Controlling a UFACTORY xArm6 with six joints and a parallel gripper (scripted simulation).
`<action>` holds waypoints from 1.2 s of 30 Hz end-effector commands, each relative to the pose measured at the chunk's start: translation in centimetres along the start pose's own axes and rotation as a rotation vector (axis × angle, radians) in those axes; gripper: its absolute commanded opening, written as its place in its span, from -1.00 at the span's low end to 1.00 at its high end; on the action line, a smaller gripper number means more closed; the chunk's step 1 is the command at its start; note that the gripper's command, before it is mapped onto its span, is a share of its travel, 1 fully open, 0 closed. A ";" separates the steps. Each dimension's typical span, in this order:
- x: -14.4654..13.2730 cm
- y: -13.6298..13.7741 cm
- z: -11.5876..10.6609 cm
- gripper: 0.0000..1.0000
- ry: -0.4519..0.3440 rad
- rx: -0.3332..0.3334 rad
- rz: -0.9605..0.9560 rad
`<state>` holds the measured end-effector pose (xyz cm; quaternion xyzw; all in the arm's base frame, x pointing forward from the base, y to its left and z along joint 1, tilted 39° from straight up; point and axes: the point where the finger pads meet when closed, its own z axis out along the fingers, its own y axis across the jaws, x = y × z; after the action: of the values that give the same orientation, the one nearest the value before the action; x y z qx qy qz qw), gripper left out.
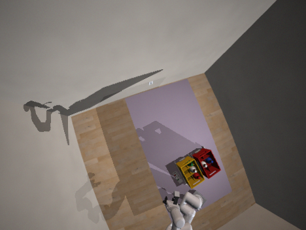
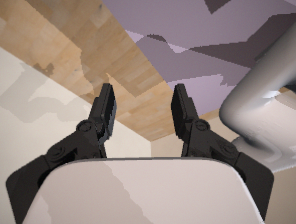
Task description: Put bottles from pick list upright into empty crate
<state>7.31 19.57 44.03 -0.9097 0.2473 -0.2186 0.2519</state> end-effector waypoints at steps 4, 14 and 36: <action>-3.4 -2.5 -1.4 0.29 0.000 0.000 0.001; -3.8 -2.8 -1.6 0.29 0.000 0.000 0.001; -3.8 -2.8 -1.6 0.29 0.000 0.000 0.001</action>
<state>4.49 23.21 45.77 -0.9096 0.2482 -0.2184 0.2517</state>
